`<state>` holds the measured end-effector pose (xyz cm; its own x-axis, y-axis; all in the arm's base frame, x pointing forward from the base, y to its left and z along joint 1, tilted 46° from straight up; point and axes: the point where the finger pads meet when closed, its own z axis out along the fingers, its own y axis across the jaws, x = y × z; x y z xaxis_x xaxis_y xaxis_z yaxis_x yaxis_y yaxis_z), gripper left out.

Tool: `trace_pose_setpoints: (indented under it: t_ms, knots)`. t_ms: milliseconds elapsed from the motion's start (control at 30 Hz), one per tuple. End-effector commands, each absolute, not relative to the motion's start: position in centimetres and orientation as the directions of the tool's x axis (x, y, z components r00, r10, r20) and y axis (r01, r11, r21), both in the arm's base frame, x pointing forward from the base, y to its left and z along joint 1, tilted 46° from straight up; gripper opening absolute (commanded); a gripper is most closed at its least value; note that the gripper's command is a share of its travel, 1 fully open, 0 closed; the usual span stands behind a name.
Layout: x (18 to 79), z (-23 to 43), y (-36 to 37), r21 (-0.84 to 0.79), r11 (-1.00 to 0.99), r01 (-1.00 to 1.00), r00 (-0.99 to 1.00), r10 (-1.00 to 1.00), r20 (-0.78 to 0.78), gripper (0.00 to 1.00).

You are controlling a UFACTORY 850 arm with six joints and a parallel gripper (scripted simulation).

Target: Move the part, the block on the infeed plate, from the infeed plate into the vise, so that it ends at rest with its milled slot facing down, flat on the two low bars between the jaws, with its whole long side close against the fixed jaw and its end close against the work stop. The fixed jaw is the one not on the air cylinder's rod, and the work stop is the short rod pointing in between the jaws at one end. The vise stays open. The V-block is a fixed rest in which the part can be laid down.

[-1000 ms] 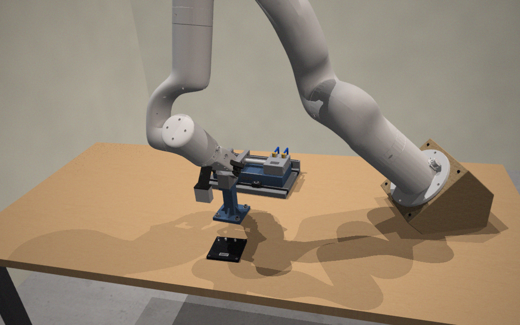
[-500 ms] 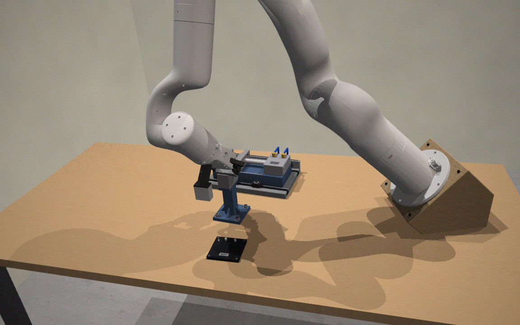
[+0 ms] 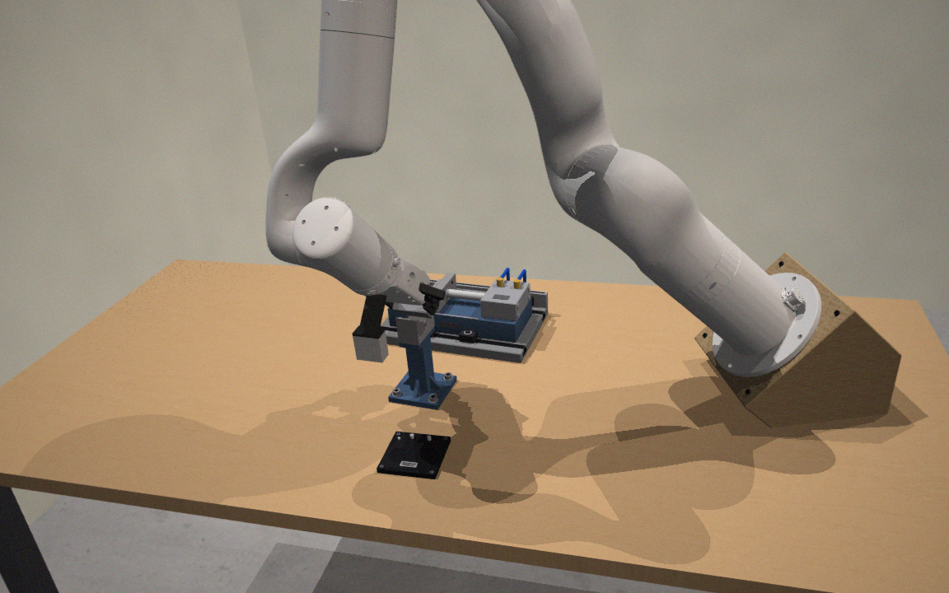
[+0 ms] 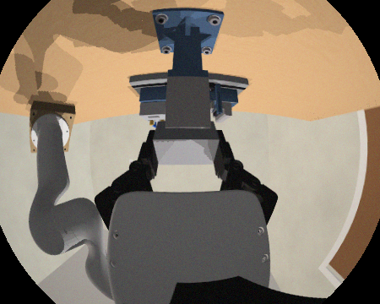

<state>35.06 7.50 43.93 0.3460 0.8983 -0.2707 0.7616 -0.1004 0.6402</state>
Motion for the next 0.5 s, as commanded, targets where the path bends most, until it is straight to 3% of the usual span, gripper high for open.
trace_pose_setpoints:
  t_ms: [0,467]
  knots:
    - [34.90,44.18,7.41,0.641,-0.101,0.761,0.347,0.898,-0.270,0.00]
    - [34.51,44.62,7.21,0.641,-0.101,0.761,0.347,0.898,-0.270,0.00]
